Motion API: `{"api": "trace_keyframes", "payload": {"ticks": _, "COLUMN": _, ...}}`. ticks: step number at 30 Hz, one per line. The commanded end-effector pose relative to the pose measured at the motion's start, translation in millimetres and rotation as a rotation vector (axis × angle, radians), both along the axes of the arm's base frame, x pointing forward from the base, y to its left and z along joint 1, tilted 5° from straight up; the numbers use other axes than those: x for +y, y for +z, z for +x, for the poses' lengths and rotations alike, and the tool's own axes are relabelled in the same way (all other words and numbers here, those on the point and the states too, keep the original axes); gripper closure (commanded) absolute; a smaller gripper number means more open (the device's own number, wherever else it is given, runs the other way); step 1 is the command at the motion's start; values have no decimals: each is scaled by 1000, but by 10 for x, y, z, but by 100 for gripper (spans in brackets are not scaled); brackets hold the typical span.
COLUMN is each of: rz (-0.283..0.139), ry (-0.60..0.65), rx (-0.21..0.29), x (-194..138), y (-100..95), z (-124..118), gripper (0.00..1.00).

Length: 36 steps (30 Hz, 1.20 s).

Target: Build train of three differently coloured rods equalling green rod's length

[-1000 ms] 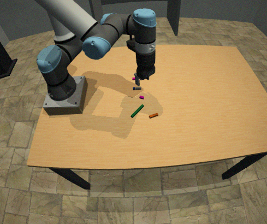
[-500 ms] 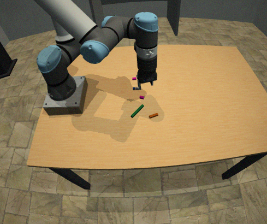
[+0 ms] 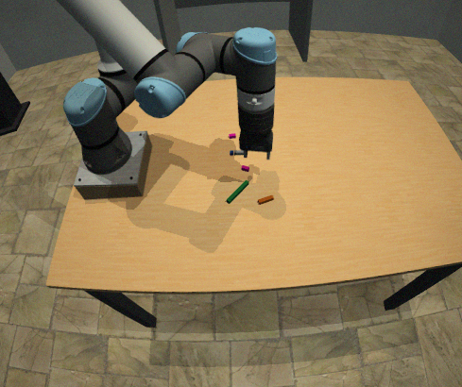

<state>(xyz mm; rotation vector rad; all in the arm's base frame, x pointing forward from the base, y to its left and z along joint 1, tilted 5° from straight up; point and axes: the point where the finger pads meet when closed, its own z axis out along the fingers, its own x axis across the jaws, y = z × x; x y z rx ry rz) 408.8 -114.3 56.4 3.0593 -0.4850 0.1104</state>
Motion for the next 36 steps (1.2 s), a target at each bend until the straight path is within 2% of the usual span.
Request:
{"api": "trace_keyframes", "payload": {"ticks": 1, "rz": 10, "ry": -167, "rx": -10, "x": -126, "y": -1, "z": 28, "gripper": 0}}
{"api": "trace_keyframes", "payload": {"ticks": 8, "rz": 23, "ry": -373, "rx": -21, "x": -288, "y": -7, "z": 49, "gripper": 0}}
{"api": "trace_keyframes", "payload": {"ticks": 10, "rz": 23, "ry": -373, "rx": -21, "x": -288, "y": -7, "z": 49, "gripper": 0}}
{"api": "trace_keyframes", "payload": {"ticks": 13, "rz": 31, "ry": -500, "rx": -28, "x": -392, "y": -10, "z": 57, "gripper": 0}}
{"api": "trace_keyframes", "payload": {"ticks": 25, "rz": 53, "ry": -844, "rx": -47, "x": -687, "y": -21, "z": 53, "gripper": 0}}
{"api": "trace_keyframes", "payload": {"ticks": 27, "rz": 53, "ry": -844, "rx": -47, "x": -687, "y": -21, "z": 53, "gripper": 0}}
{"api": "trace_keyframes", "payload": {"ticks": 36, "rz": 65, "ry": -1015, "rx": -57, "x": -838, "y": -27, "z": 37, "gripper": 0}}
